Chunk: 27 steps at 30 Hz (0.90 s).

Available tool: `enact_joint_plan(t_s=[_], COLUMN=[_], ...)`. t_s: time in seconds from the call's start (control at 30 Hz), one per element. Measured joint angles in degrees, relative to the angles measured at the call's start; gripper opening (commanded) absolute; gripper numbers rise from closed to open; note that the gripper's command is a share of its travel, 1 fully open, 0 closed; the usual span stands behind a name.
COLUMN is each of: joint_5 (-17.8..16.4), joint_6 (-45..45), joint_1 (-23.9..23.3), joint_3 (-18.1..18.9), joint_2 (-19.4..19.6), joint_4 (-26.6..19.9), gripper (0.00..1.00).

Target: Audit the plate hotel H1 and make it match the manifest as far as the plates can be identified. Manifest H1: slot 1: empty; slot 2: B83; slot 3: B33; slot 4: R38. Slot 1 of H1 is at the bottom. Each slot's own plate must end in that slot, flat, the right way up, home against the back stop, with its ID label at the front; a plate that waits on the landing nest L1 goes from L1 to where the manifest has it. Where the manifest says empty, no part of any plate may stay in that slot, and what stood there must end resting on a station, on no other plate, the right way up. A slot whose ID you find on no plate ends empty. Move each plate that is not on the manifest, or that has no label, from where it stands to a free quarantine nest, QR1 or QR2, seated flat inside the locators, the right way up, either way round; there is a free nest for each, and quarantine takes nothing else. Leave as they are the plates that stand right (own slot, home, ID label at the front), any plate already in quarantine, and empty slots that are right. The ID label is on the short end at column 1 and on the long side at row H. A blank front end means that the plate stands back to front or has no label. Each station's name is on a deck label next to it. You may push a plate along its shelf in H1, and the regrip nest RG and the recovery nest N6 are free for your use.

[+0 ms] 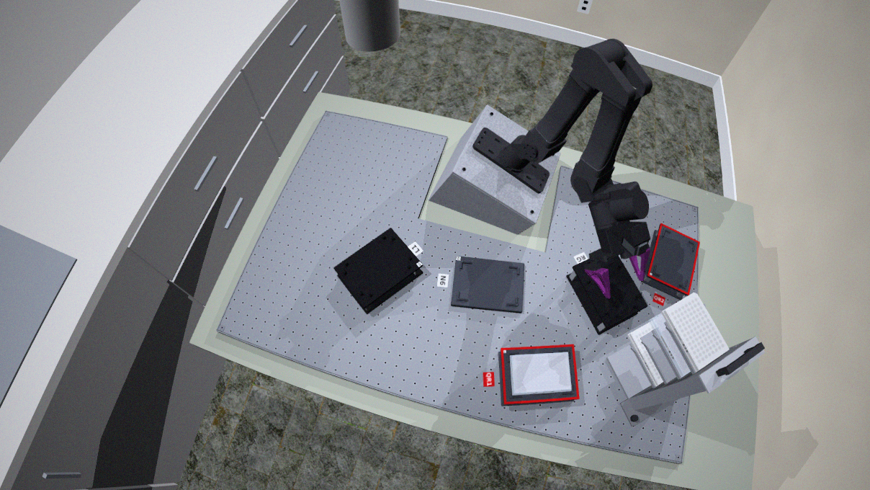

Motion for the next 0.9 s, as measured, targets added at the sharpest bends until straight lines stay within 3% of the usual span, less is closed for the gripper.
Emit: enact_joint_plan(t_s=[0.5, 0.73, 0.9], joint_5=[1.25, 1.68, 1.77], joint_6=[0.24, 0.33, 0.33], joint_1=[1.66, 1.66, 1.64], joint_3=[-4.85, -4.98, -5.38], joint_2=[-4.17, -5.18, -8.59], joint_4=[0.44, 0.07, -2.19], gripper=[1.00, 1.00, 1.00])
